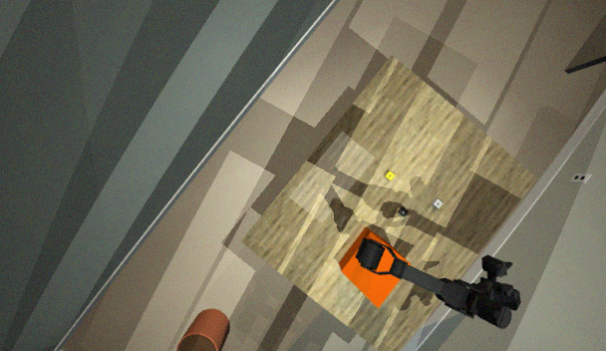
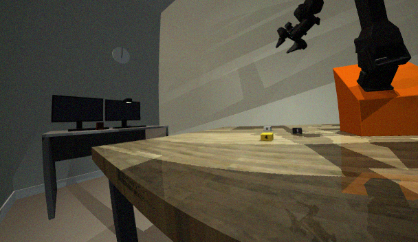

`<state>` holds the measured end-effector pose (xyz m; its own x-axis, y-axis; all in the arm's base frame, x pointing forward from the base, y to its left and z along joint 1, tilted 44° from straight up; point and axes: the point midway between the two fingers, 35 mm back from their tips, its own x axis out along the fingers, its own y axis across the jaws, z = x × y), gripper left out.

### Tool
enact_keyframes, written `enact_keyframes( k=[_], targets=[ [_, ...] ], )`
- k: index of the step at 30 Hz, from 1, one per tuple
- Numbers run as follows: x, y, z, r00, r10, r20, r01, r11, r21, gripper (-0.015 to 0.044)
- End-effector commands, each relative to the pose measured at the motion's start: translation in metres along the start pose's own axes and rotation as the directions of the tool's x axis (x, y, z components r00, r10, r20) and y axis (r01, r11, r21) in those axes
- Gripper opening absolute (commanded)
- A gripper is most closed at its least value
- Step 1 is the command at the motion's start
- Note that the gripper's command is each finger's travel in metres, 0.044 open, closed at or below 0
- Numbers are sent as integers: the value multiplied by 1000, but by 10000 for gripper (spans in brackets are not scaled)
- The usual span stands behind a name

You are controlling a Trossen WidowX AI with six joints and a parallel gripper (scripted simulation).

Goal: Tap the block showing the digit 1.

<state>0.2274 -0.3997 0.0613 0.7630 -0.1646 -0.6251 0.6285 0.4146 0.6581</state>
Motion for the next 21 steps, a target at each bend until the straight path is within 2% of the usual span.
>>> enact_keyframes(
  k=[1,8,14,18,21],
  targets=[
    [31,26,-64,978,-2,-207,-21,994,-108,400],
    [53,67,-180,835,-34,-549,-153,944,-292,400],
    [34,90,-283,593,-114,-797,-354,852,-385,400],
    [5,98,-342,389,-190,-902,-504,775,-380,400],
    [-4,98,-355,334,-211,-919,-541,755,-370,400]
  ],
)
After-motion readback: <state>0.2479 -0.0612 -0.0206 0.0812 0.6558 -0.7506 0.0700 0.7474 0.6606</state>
